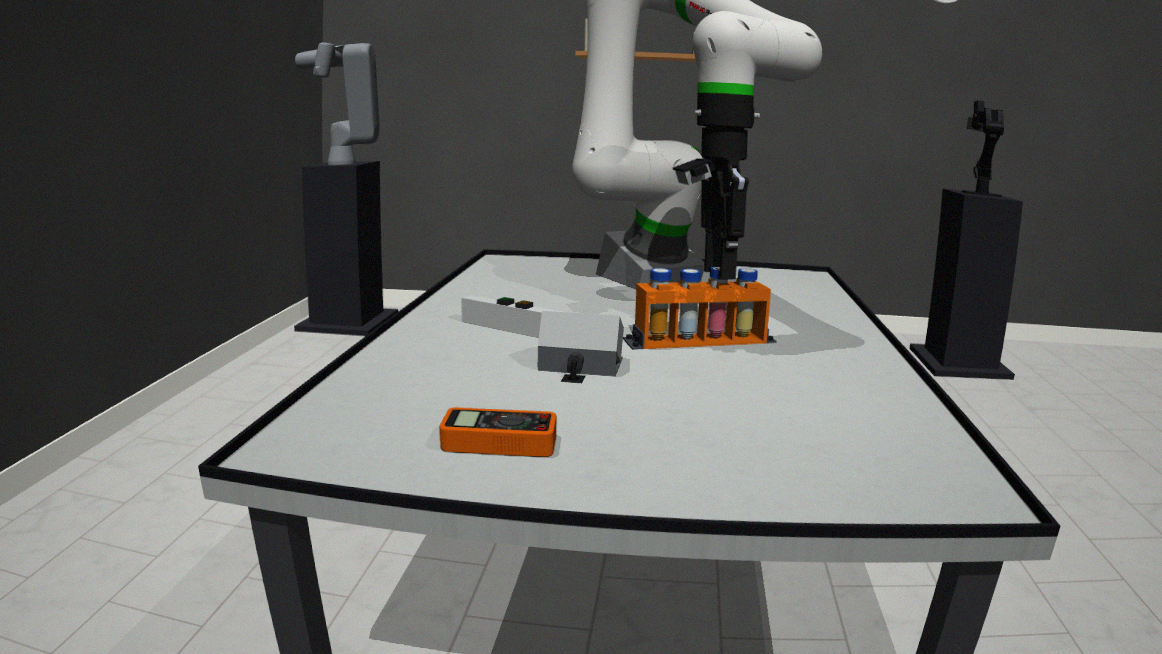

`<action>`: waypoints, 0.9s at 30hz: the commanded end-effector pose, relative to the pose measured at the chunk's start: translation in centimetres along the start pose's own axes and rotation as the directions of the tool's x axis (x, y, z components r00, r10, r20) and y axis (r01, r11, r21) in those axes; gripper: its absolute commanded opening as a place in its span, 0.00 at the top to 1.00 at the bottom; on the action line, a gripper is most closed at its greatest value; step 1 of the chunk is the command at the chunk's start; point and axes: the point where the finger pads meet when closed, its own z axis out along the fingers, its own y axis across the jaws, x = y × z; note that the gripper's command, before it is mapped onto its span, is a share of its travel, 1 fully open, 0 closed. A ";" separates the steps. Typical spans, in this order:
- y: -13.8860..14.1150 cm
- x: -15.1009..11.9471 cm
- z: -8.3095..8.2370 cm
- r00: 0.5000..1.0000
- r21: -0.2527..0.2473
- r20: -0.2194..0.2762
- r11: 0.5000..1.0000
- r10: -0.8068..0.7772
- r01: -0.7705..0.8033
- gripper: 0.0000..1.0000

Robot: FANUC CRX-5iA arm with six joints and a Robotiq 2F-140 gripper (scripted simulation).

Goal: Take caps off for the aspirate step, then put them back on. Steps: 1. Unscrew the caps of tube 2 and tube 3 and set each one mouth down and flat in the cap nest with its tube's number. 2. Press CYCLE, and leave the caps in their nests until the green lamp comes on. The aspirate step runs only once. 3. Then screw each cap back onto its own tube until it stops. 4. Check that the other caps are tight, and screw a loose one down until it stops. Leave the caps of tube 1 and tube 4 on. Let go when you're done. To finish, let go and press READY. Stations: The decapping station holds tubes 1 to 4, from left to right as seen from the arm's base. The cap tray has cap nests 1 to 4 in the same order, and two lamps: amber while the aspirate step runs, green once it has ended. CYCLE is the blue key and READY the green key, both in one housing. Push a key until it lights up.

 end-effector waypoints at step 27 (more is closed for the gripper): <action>-0.1 0.0 -1.0 0.997 0.003 -0.012 0.997 0.073 -0.073 0.70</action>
